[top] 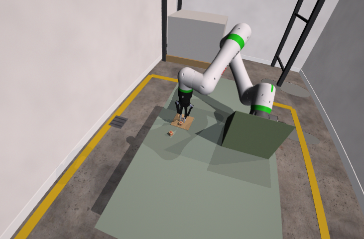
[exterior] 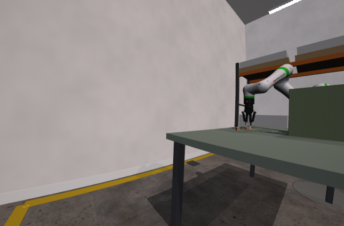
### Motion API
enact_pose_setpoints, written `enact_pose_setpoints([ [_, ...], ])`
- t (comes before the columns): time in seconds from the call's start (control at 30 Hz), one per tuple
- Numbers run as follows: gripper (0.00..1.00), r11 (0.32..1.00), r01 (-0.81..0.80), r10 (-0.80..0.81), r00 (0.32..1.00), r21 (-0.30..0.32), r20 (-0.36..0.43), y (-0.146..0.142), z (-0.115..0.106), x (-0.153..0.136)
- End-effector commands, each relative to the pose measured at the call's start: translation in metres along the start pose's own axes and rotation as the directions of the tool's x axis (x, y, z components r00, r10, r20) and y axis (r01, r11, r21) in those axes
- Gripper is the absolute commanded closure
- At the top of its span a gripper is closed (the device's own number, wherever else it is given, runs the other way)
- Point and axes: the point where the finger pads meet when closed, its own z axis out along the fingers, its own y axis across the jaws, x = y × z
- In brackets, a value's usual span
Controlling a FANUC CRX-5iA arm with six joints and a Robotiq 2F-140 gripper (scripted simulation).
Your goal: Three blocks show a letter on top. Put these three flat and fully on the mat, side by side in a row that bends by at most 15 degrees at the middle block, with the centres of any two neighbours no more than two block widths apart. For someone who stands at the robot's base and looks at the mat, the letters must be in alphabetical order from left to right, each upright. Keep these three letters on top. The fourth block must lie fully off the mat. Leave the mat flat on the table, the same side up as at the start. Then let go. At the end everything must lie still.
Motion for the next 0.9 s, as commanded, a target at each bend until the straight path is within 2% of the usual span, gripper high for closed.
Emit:
enact_pose_setpoints([
  [0.0,0.87,1.0,0.0,0.0,1.0,0.0,0.0,0.0001,-0.0002,0.0002],
  [0.33,0.87,1.0,0.0,0.0,1.0,0.0,0.0,0.0001,-0.0002,0.0002],
  [0.67,0.78,1.0,0.0,0.0,1.0,0.0,0.0,0.0001,-0.0002,0.0002],
  [0.87,0.75,1.0,0.0,0.0,1.0,0.0,0.0,0.0001,-0.0002,0.0002],
])
